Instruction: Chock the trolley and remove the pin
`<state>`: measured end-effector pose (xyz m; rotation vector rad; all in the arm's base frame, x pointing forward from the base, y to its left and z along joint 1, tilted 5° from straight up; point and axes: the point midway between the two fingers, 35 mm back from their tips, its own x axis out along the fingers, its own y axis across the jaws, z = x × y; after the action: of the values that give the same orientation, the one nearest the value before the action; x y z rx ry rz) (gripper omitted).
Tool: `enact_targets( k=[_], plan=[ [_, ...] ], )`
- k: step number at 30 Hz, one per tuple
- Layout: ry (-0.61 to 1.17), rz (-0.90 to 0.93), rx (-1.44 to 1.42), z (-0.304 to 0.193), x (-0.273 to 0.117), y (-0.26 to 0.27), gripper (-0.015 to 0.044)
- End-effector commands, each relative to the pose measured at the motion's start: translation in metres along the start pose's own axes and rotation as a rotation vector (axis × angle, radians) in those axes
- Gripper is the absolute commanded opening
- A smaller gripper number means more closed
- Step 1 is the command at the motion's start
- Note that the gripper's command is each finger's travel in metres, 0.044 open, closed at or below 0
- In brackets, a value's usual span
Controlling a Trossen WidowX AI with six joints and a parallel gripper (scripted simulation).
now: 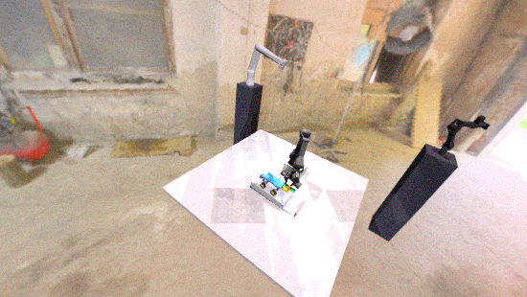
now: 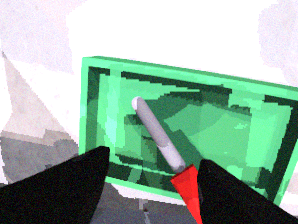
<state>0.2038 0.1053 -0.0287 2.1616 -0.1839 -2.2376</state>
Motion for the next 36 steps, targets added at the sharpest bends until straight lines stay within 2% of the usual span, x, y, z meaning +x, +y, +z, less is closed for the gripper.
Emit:
enact_targets(
  k=[1, 36],
  plan=[
    [-0.003, -0.002, 0.002, 0.0, 0.002, -0.003, 0.019],
    [-0.004, -0.003, 0.002, 0.0, 0.009, -0.018, 0.019]
  ],
)
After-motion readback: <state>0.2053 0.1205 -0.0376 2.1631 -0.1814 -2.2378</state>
